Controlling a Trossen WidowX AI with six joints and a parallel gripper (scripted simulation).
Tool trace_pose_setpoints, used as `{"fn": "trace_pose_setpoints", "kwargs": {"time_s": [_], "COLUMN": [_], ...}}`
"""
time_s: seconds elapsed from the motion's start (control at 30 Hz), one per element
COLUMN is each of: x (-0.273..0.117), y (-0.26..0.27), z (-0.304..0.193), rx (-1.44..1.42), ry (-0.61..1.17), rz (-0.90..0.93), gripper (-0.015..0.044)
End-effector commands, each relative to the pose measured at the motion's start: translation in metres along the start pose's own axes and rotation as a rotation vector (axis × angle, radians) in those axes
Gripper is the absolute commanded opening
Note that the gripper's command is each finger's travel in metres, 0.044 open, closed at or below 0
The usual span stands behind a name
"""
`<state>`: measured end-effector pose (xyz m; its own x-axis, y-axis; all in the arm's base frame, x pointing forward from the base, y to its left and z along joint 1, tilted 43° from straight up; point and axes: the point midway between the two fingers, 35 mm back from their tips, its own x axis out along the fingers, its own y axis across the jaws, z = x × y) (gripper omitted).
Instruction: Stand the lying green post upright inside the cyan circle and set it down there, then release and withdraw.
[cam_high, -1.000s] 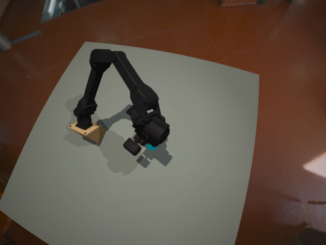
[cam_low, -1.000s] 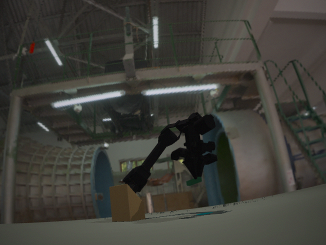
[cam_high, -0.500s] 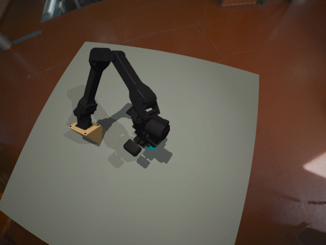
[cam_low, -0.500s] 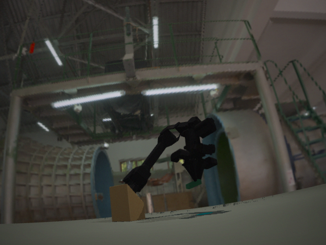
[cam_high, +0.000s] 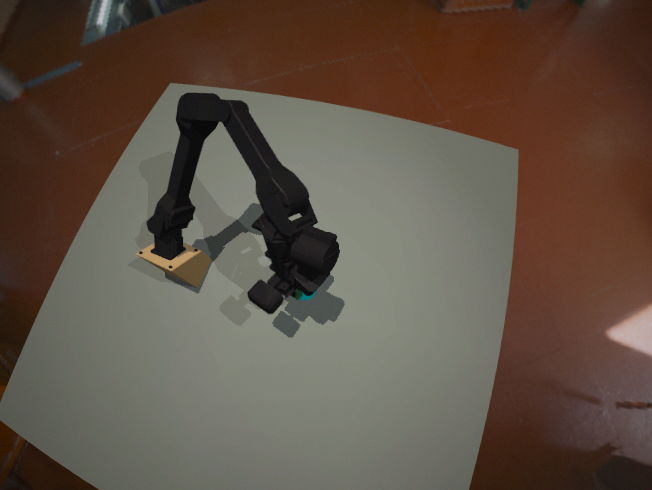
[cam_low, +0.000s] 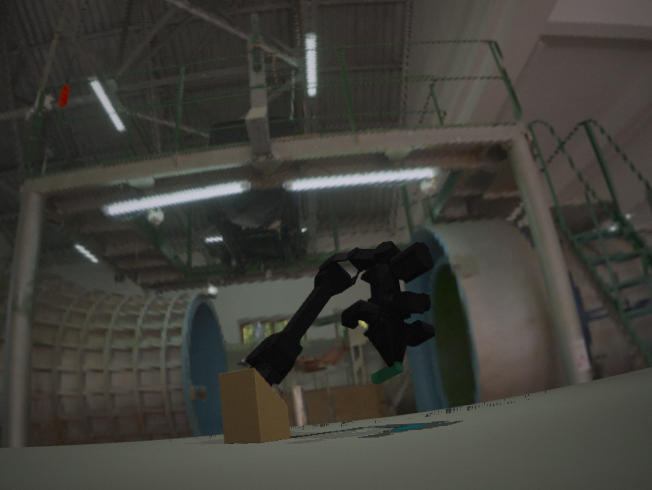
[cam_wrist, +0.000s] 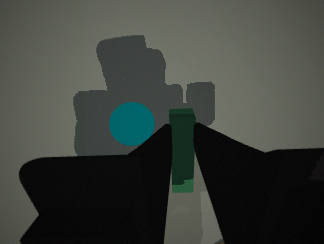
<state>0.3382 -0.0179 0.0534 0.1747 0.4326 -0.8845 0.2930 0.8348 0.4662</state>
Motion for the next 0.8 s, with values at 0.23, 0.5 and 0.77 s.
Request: {"fn": "trace_pose_setpoints", "kwargs": {"time_s": [0.23,0.5,0.77], "x": [0.007,0.011,0.014], "y": [-0.001,-0.002,-0.002], "z": [0.0,0.001,0.002], "rx": [-0.01,-0.015,-0.018], "ry": [-0.057,-0.1,-0.144], "rz": [-0.044,-0.069,-0.092], "gripper": [0.0023,0.0023,0.0023]}}
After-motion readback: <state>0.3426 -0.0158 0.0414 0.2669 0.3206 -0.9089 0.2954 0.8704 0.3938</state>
